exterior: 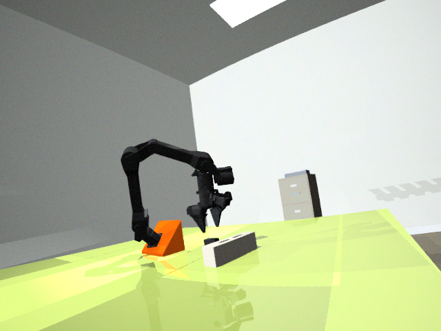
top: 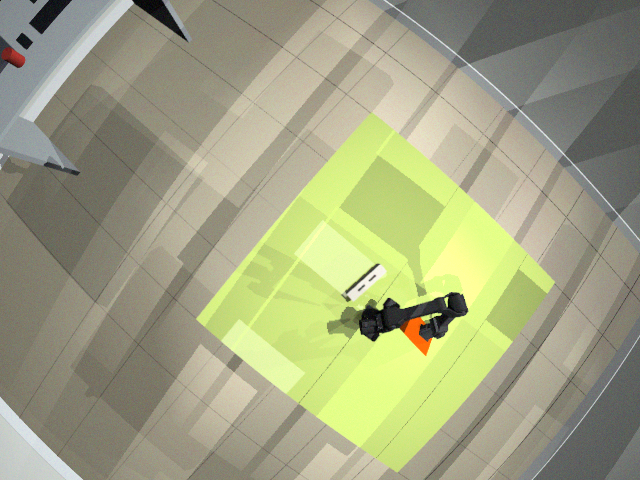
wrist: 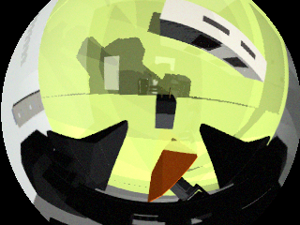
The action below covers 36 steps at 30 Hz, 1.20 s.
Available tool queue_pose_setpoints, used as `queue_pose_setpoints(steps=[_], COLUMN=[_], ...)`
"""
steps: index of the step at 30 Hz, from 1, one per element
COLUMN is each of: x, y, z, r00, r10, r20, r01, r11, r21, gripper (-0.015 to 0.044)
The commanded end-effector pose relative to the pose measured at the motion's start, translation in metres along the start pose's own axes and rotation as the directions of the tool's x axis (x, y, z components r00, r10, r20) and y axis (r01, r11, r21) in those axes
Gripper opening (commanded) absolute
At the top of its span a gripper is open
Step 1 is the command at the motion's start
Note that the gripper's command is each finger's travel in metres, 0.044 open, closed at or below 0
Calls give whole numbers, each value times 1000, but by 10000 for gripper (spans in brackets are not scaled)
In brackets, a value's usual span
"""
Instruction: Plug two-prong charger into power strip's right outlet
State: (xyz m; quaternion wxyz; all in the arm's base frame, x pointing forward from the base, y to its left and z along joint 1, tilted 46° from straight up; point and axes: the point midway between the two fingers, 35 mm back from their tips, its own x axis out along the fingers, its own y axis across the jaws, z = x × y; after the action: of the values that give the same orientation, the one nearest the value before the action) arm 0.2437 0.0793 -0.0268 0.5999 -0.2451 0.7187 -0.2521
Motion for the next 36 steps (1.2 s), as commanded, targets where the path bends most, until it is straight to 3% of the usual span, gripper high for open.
queue_pose_setpoints(steps=[1,36], x=[3,49], y=[1,-2], z=[-6,-3], r00=[999,998], r10=[-53,-54], r20=[-11,-10], r01=[53,54], r11=[999,998], r21=[-12,-12], gripper=[440,440])
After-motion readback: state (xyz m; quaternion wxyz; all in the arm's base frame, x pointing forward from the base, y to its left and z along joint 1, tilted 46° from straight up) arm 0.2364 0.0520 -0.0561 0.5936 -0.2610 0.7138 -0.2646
